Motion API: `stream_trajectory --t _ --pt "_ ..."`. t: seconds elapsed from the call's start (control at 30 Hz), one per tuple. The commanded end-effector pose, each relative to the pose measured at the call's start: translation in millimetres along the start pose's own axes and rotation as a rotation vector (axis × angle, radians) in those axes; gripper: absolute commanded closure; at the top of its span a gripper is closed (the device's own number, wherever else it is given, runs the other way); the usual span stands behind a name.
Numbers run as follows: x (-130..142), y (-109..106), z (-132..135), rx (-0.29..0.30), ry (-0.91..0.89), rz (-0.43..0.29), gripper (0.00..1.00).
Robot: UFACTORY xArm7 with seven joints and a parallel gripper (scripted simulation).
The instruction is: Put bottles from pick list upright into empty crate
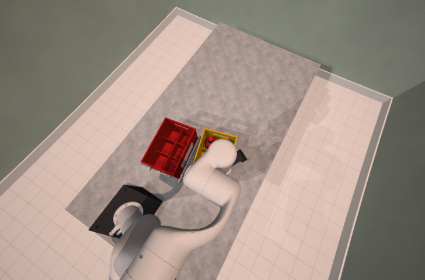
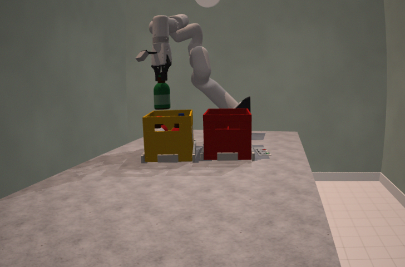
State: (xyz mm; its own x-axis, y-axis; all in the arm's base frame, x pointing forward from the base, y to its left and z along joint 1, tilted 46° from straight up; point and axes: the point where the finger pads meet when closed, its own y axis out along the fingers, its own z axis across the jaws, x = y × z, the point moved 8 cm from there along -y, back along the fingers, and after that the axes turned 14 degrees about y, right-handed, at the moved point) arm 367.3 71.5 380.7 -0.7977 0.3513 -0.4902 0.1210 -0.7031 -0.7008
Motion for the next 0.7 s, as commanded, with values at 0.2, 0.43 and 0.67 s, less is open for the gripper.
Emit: stream_trajectory --t 0.2,0.43,0.67 --pt "0 -5 -1 -0.002 0.000 0.004 1.00" --pt "10 -5 -6 -0.002 0.000 0.004 1.00" --pt "19 -5 -11 -0.002 0.000 0.004 1.00"
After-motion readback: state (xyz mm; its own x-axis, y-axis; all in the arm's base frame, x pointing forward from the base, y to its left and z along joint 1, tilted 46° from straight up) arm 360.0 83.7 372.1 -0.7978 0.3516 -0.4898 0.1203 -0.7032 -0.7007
